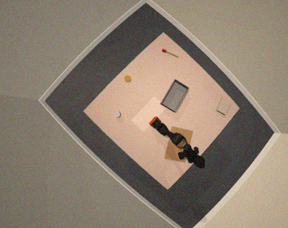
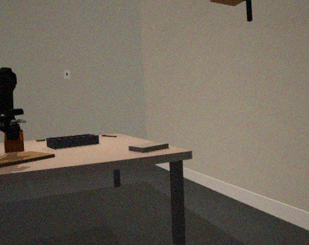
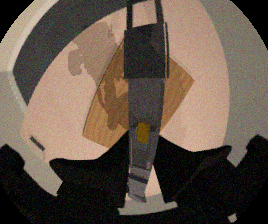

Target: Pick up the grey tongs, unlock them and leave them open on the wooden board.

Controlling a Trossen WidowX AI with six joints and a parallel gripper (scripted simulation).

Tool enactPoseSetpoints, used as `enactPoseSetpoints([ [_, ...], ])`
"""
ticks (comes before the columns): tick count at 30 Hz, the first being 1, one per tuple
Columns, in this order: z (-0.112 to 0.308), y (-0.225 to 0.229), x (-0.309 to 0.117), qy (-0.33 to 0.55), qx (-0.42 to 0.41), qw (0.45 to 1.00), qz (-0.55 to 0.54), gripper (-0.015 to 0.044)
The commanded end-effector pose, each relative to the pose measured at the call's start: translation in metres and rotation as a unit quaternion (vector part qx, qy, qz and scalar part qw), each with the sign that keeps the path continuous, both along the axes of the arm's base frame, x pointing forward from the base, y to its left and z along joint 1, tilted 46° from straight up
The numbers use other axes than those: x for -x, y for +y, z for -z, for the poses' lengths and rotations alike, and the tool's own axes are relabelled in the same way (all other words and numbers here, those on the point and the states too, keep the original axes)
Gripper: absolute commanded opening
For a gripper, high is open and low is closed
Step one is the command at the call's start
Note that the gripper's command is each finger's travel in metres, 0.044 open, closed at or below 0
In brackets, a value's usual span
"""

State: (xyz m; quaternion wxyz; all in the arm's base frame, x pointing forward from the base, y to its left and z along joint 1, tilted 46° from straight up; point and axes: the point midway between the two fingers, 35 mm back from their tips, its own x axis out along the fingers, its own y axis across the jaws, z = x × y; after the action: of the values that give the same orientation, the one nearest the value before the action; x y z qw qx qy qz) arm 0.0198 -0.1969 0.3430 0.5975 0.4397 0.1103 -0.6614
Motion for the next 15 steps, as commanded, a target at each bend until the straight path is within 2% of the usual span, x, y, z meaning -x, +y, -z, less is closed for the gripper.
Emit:
enactPoseSetpoints([
  [1, -0.0047, 0.0044, 0.0055, 0.002, 0.017, 1.0, 0.001, -0.015],
  [15, -0.0075, 0.0045, 0.012, 0.027, 0.046, 0.999, 0.001, -0.015],
])
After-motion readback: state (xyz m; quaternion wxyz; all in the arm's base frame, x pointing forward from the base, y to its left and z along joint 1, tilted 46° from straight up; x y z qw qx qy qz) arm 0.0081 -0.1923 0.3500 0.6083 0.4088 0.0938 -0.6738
